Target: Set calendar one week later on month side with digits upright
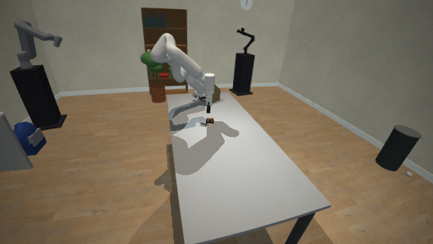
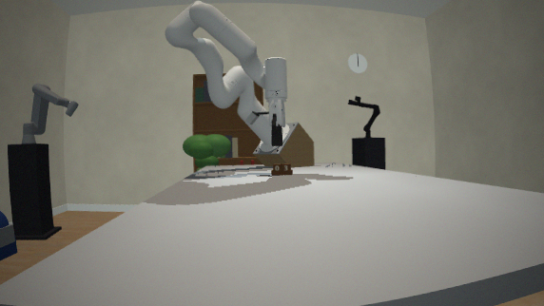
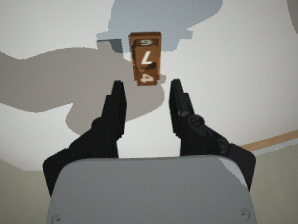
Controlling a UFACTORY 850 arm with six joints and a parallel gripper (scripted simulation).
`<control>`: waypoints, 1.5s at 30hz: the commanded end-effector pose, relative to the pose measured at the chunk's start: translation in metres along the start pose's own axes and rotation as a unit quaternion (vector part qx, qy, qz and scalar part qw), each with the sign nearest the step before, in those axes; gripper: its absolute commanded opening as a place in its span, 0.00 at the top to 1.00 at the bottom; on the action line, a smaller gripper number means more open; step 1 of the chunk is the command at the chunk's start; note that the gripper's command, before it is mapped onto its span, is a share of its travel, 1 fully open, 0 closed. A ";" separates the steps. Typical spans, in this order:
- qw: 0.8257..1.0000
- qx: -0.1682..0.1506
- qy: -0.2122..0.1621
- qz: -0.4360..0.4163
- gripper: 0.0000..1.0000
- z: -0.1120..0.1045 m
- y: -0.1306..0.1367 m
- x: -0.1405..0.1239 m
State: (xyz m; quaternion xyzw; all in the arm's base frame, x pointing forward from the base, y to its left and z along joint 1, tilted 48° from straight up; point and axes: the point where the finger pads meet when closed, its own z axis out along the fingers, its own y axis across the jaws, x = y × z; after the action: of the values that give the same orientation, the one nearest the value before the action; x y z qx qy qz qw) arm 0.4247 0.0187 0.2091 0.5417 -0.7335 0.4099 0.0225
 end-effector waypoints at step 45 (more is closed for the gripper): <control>1.000 0.000 0.000 0.000 0.00 -0.055 0.000 0.000</control>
State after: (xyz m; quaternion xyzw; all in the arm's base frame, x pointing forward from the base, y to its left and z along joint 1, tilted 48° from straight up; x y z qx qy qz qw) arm 0.4049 0.0490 0.2411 0.5418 -0.7335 0.4098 0.0222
